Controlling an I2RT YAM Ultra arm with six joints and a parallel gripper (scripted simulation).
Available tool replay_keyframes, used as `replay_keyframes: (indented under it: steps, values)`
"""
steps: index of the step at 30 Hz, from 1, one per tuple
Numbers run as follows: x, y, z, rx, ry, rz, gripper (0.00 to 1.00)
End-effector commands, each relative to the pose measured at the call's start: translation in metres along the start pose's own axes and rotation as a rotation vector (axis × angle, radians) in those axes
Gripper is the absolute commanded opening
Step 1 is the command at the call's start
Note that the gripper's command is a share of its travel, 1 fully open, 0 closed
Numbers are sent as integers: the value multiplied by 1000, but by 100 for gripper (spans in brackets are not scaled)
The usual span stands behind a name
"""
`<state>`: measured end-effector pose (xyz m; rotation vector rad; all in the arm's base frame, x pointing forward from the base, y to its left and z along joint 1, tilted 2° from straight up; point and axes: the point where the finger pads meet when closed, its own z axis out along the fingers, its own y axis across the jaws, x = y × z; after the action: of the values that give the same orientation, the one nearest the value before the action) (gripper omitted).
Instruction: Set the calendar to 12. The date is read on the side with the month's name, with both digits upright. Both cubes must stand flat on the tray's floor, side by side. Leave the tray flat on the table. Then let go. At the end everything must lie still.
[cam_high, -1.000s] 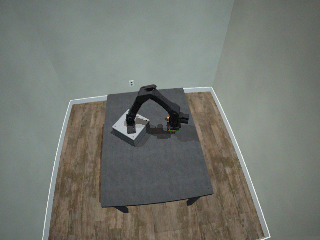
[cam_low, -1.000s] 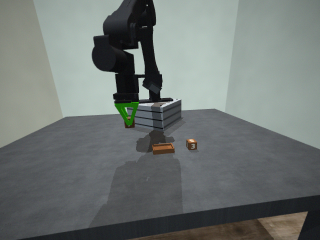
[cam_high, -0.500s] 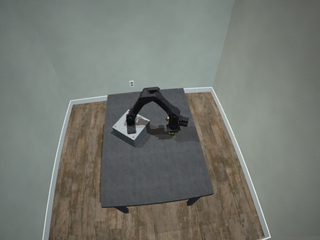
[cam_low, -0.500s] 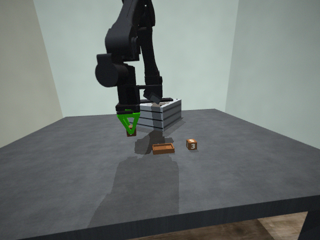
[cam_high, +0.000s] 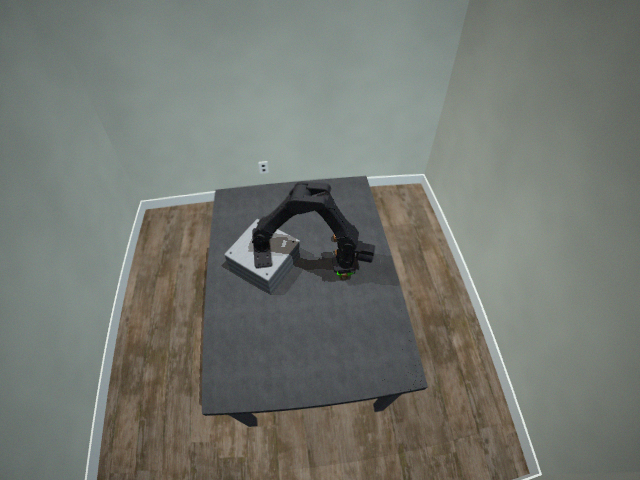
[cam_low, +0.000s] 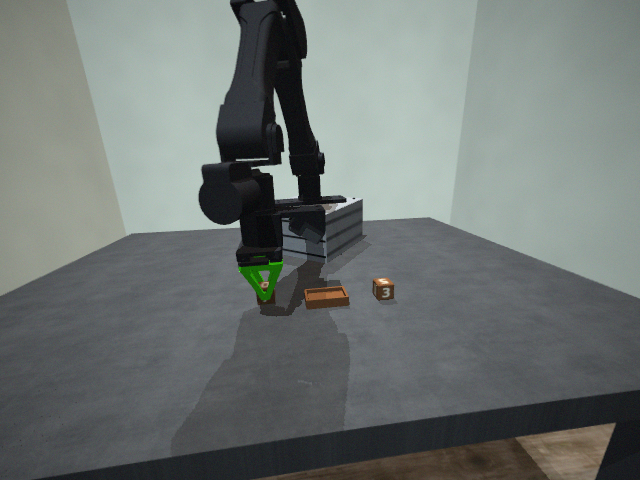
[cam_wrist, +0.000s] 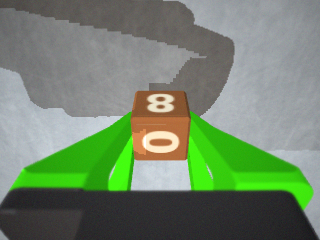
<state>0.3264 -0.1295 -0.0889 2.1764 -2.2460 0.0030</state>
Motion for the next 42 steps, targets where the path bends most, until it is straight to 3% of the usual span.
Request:
replay_keyframes:
  steps: [1, 42]
  values:
    - [3, -10, -3, 42, 11, 0, 26]
    - [3, -11, 2, 42, 11, 0, 26]
